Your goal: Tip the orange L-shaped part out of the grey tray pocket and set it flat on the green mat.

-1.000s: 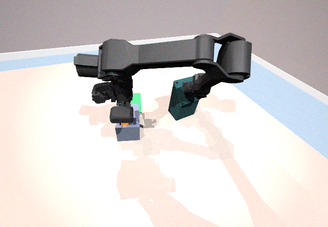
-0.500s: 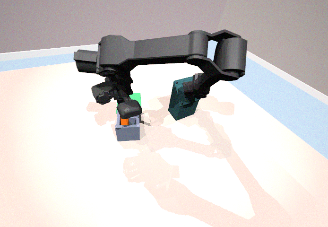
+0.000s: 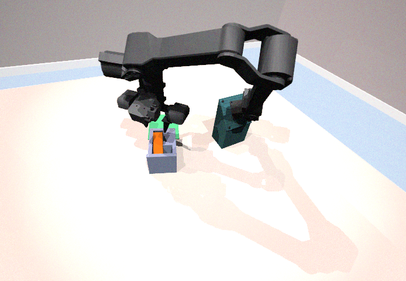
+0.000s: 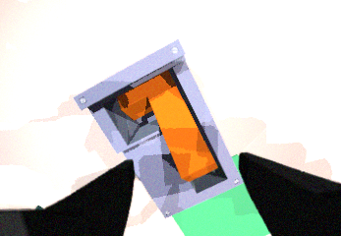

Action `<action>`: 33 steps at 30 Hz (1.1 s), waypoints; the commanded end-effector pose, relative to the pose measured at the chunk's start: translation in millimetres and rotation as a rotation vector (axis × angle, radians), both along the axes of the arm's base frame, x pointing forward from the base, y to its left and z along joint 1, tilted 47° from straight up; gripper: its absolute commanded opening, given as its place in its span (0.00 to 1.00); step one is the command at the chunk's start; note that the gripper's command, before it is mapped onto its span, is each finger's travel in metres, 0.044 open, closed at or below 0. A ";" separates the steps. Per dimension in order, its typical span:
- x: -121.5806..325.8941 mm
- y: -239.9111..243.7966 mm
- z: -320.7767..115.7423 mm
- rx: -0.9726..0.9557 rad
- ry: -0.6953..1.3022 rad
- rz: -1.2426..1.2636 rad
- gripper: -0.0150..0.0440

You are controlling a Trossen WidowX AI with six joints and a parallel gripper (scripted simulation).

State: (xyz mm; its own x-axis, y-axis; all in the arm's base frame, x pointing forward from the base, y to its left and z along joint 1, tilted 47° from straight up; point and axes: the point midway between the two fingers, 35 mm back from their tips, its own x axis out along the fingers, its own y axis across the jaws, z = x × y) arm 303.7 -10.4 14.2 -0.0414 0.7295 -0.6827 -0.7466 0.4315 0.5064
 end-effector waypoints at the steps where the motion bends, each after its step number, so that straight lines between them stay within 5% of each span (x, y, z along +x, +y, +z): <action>1: -6.7 -18.5 -15.6 0.008 -0.305 0.297 0.73; 33: -8.2 18.6 -51.0 0.009 -0.306 0.297 0.73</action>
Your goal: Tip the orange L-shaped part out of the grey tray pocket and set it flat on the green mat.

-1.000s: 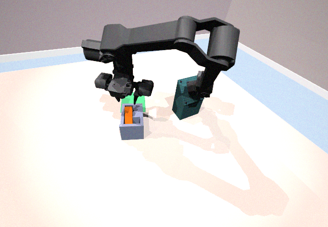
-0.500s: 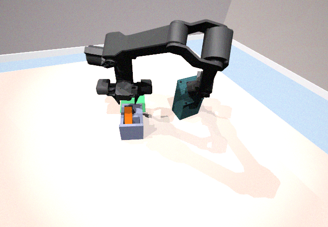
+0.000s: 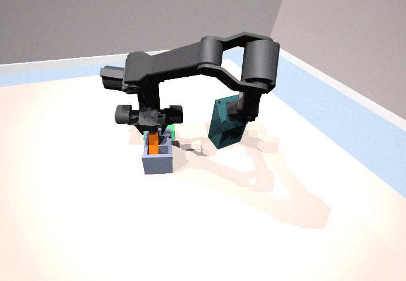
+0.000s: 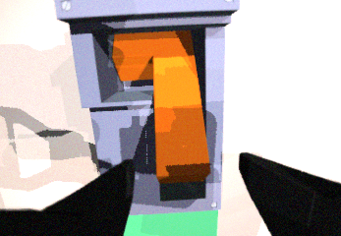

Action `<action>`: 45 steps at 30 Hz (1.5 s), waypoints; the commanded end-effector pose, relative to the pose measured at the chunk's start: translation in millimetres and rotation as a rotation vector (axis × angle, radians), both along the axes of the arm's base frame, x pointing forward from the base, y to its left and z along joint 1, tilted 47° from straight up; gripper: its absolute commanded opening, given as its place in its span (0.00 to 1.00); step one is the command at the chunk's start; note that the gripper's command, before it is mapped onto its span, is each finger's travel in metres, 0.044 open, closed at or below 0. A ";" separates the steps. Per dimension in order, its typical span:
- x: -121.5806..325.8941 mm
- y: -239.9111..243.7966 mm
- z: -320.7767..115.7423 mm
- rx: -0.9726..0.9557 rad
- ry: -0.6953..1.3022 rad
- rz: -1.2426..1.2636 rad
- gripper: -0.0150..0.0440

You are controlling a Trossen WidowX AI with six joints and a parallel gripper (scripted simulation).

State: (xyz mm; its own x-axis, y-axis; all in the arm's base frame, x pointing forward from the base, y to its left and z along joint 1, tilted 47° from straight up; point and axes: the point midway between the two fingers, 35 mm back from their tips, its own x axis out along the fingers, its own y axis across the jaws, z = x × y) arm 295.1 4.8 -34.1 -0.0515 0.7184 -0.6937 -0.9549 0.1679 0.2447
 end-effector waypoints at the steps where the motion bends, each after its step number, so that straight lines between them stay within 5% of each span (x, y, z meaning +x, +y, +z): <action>1: 0.3 4.6 -3.8 0.005 -0.001 -0.006 0.73; 18: -2.1 24.1 -21.3 0.008 -0.001 -0.005 0.73; 23: -2.0 21.3 -19.4 0.002 0.000 0.000 0.51; 33: -2.0 21.3 -19.4 0.002 0.000 0.000 0.39; 36: -2.0 21.3 -19.4 0.002 0.000 0.000 0.26; 45: -1.7 18.5 -16.8 0.003 0.000 -0.001 0.25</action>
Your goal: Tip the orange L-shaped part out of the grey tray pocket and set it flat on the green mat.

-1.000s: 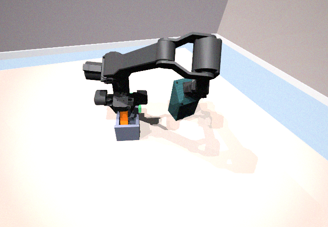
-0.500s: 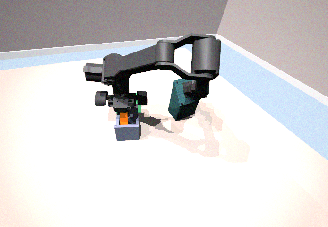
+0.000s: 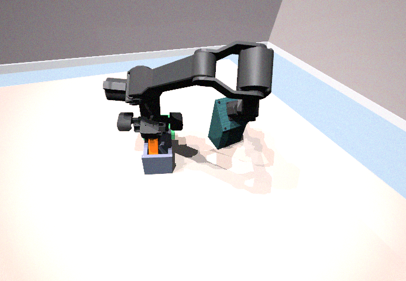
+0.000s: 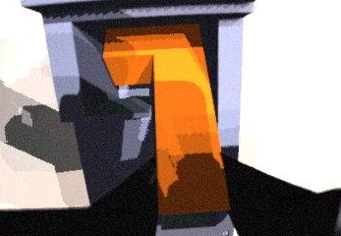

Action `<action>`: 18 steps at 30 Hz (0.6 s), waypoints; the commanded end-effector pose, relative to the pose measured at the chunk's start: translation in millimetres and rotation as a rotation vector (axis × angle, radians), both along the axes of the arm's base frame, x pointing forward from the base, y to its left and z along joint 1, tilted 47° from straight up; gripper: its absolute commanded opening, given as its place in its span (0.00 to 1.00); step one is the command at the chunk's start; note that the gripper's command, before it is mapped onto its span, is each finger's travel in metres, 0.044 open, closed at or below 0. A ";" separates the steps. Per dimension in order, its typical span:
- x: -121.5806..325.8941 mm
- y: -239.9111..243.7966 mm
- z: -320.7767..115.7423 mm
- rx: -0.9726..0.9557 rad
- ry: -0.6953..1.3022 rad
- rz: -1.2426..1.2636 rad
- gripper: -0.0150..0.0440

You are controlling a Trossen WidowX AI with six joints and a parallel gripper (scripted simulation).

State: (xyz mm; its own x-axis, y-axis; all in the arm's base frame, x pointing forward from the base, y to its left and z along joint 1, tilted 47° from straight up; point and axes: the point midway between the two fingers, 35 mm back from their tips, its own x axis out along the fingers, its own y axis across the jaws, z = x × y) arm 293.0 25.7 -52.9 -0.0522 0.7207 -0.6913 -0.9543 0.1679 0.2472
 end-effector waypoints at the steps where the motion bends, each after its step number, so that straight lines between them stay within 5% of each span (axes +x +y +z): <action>1: 0.6 -3.4 3.0 0.000 -0.002 0.000 0.25; 18: 2.2 -22.9 21.6 0.002 -0.003 -0.004 0.25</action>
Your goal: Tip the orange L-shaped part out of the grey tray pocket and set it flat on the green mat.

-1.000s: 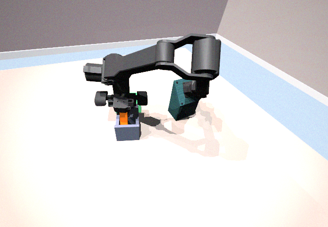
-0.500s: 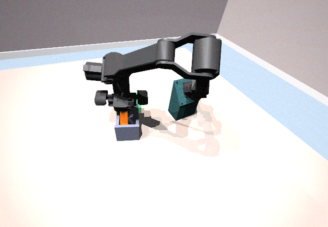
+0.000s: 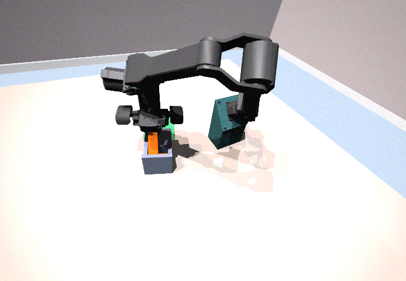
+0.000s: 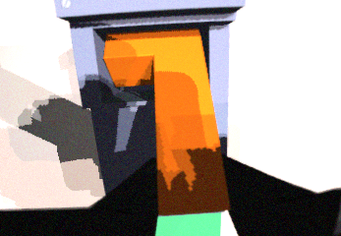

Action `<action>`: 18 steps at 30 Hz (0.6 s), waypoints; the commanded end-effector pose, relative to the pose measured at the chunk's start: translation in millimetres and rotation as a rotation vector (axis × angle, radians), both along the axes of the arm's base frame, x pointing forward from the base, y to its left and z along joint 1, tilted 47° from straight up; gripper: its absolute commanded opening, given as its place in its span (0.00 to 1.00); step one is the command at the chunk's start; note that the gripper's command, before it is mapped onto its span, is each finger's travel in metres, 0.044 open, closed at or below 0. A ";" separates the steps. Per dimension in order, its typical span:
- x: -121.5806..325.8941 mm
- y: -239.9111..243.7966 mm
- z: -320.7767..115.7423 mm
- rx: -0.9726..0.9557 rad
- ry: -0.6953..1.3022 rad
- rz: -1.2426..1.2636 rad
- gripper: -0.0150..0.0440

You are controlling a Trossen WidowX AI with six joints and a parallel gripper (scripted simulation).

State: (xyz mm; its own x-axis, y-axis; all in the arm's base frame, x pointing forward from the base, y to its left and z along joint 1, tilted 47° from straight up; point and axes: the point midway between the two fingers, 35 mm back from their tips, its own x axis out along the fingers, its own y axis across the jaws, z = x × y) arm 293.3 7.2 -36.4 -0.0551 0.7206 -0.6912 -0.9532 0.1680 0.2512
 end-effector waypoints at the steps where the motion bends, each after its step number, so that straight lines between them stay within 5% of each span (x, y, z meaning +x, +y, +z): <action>1: 1.9 -5.6 6.2 0.002 -0.007 -0.004 0.25; 18: 3.3 -25.2 24.6 0.001 -0.007 -0.004 0.25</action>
